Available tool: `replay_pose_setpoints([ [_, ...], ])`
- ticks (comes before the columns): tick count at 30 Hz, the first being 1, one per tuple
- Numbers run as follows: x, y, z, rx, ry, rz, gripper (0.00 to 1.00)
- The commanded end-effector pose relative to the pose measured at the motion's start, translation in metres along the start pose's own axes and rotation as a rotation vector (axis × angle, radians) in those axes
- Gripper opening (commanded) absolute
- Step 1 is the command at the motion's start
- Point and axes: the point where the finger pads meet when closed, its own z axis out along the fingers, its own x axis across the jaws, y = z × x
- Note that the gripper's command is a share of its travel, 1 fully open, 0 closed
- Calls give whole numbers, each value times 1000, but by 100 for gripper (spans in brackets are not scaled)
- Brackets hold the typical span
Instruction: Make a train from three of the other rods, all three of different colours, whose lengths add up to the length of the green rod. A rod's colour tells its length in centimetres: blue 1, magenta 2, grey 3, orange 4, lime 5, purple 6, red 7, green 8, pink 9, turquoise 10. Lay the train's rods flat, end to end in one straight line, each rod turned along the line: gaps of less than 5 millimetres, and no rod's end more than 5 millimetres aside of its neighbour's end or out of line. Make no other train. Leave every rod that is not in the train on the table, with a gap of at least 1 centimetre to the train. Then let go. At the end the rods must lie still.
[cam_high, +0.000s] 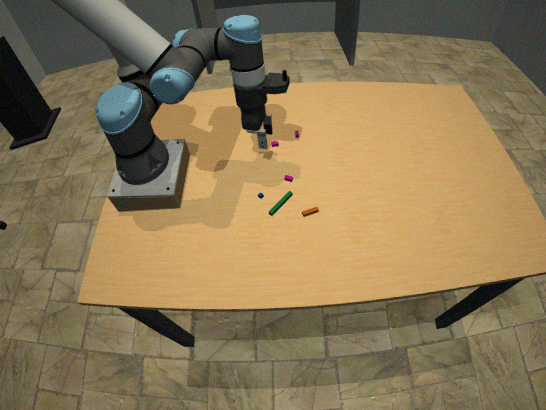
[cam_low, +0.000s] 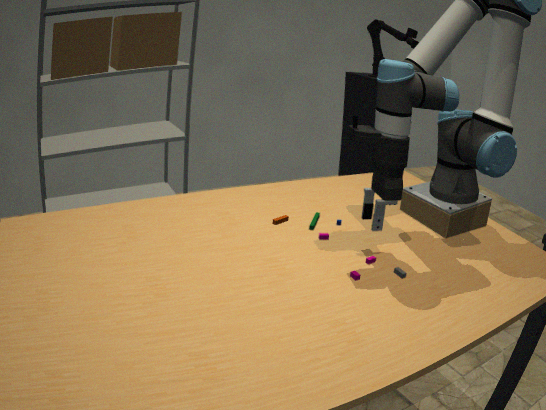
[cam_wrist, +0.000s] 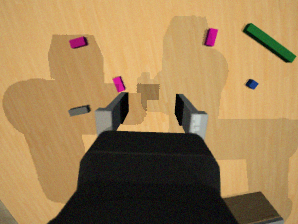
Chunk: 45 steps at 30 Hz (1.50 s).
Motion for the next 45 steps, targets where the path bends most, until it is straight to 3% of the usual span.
replay_pose_setpoints([
  [1,-32,13,0,3,2,-167,100],
  [6,-47,21,-1,4,3,-248,100],
  [45,-48,21,-1,4,3,-256,100],
])
